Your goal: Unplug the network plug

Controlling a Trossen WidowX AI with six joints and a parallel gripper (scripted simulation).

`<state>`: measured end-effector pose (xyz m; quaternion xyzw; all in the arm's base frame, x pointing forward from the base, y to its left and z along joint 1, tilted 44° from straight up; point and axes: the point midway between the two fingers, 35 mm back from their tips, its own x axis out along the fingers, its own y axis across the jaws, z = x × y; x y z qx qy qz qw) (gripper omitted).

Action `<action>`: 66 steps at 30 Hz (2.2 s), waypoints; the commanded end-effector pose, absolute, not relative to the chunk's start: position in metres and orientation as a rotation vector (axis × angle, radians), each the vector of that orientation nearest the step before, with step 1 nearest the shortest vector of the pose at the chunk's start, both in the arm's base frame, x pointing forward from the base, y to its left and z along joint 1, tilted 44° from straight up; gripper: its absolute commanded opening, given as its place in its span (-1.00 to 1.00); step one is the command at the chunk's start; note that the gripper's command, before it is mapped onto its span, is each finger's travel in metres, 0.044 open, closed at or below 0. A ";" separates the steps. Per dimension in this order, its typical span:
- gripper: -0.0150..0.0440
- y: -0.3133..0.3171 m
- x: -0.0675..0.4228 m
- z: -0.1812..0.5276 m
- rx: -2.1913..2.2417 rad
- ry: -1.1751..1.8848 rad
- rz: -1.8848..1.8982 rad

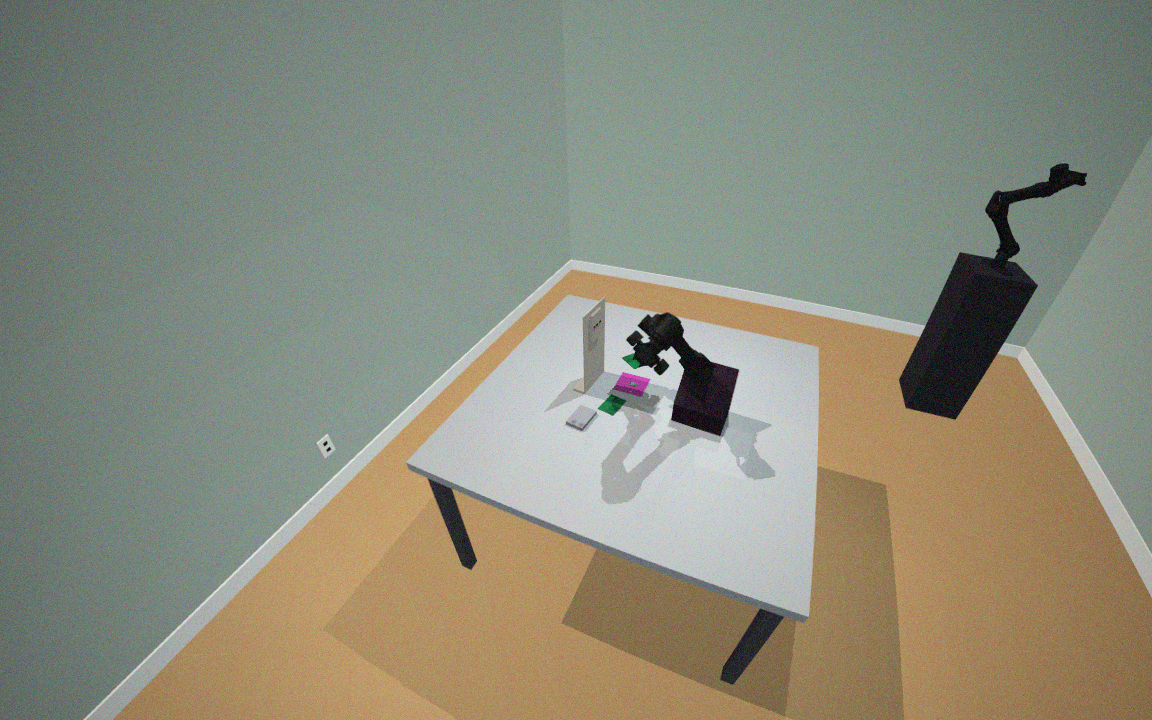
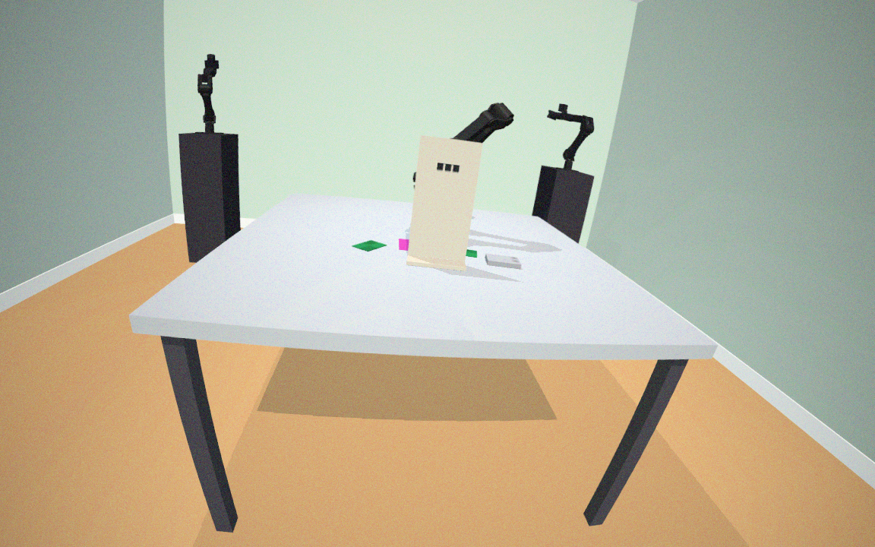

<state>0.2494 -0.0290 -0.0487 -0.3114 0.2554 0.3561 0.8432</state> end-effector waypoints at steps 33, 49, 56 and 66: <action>0.04 -0.083 0.248 0.000 -0.667 0.541 0.754; 0.04 -0.107 0.238 0.039 -0.666 0.528 0.748; 0.66 -0.107 0.238 0.039 -0.666 0.528 0.748; 1.00 -0.107 0.238 0.039 -0.666 0.528 0.748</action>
